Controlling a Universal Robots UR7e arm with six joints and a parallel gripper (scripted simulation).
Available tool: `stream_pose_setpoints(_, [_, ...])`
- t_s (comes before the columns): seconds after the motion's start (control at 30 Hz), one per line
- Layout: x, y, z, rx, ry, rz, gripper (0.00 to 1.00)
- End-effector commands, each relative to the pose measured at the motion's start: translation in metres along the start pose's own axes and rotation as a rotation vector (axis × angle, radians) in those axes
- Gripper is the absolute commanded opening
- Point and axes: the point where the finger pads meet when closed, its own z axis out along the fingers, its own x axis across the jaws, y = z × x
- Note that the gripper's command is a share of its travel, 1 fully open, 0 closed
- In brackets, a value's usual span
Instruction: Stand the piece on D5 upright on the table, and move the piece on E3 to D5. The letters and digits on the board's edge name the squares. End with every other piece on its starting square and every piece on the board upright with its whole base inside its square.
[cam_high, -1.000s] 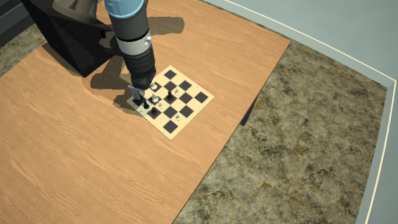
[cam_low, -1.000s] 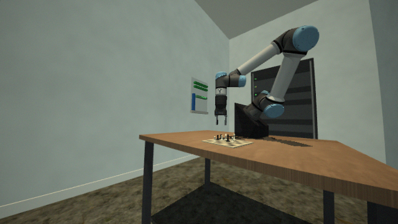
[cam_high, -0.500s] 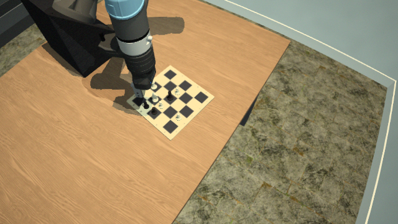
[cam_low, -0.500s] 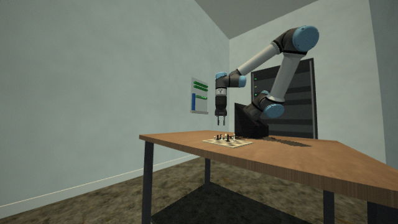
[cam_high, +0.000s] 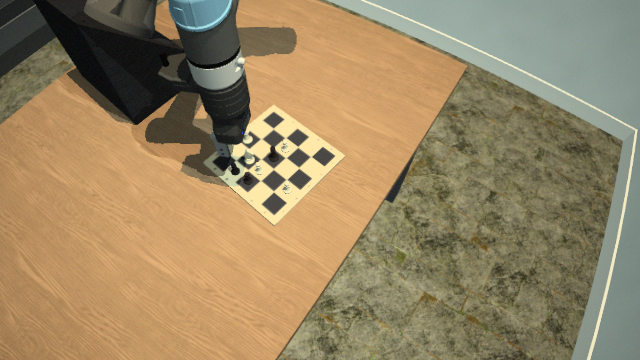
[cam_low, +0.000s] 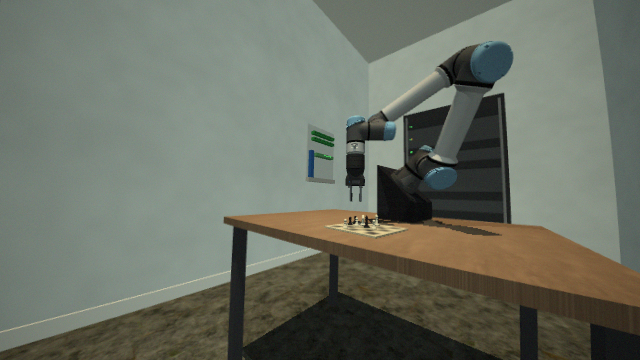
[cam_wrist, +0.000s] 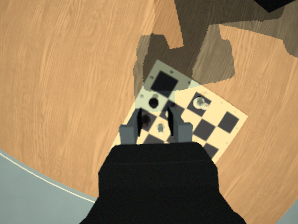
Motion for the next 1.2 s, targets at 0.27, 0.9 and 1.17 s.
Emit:
stream_pose_setpoints(0.27, [0.000, 0.000, 0.000, -0.001, -0.001, 0.000, 0.68])
stream_pose_setpoints(0.9, [0.000, 0.000, 0.003, -0.001, -0.001, 0.000, 0.68])
stream_pose_setpoints(1.17, [0.000, 0.000, 0.011, -0.001, -0.001, 0.000, 0.68])
